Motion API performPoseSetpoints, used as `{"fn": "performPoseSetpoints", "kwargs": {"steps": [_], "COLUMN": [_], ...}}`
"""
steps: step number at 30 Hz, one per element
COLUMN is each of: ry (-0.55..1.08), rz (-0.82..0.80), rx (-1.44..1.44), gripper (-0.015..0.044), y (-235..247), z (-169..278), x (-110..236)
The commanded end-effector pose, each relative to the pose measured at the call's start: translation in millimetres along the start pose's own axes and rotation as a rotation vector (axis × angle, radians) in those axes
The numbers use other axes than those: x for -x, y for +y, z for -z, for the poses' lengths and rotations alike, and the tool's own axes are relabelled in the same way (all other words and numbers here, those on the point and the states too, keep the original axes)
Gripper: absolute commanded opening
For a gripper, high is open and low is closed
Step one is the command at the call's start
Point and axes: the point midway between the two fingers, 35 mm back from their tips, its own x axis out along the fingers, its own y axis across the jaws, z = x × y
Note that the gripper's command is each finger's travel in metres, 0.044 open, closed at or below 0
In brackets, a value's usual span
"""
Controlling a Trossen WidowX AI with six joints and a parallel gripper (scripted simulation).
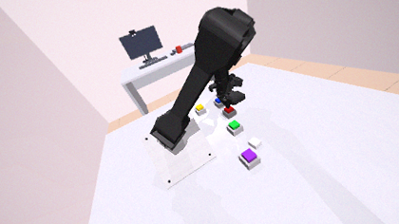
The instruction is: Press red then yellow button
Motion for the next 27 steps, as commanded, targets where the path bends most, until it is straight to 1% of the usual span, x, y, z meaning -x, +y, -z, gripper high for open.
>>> {"fn": "performPoseSetpoints", "kwargs": {"steps": [1, 4, 5, 8, 9, 16, 19, 24, 27], "ry": [-0.014, -0.014, -0.014, -0.013, -0.013, -0.014, -0.015, -0.012, -0.011], "rz": [-0.008, -0.009, -0.01, -0.011, -0.011, -0.014, -0.03, -0.033, -0.023], "rx": [-0.006, -0.006, -0.006, -0.005, -0.005, -0.002, 0.012, 0.011, 0.001], "gripper": [0.002, 0.002, 0.002, 0.002, 0.002, 0.002, 0.002, 0.002, 0.002], "y": [1.2, 1.4, 1.8, 1.8, 1.4, 7.6, 40.2, 106.6, 127.9], "z": [-2.3, -2.5, -3.0, -2.5, -1.7, 1.3, 17.8, 67.1, 89.2], "x": [20.4, 22.8, 30.2, 71.9, 79.6, 83.1, 86.7, 87.7, 84.9]}}
